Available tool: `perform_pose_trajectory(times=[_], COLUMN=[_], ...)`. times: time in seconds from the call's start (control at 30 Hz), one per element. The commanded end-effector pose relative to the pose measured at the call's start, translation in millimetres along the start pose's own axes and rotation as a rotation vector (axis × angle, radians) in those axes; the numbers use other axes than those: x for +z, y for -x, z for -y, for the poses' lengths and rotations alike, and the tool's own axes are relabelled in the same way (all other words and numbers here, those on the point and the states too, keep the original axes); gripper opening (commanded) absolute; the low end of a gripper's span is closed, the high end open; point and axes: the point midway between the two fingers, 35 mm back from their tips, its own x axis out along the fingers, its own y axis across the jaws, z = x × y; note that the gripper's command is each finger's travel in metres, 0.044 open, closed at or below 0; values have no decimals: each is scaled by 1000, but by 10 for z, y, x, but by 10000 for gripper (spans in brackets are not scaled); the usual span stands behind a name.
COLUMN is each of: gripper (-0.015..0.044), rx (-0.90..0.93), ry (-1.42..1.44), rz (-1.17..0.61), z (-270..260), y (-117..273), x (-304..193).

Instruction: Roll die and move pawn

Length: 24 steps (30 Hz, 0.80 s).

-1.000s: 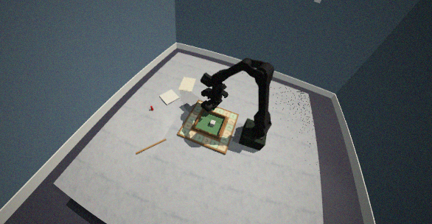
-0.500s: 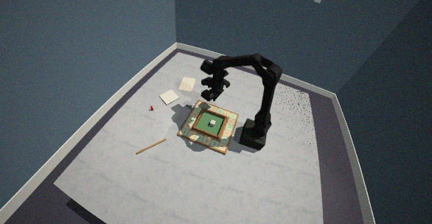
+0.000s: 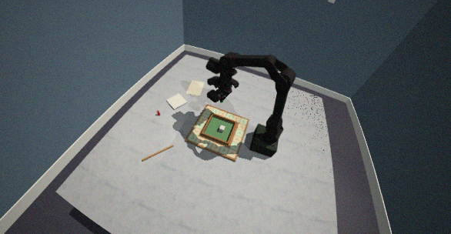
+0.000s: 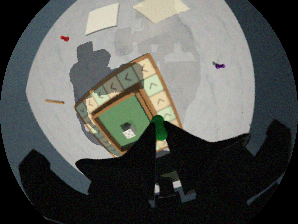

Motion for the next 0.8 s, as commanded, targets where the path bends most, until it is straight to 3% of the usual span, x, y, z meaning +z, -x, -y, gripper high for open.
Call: perform_pose_trajectory(times=[0.0, 0.57, 0.77], gripper=[0, 0, 0], rx=[3, 14, 15], ry=[2, 3, 3], rz=[-3, -2, -3], z=[-259, -1349, -1389], y=[-124, -645, -667], x=[112, 270, 269])
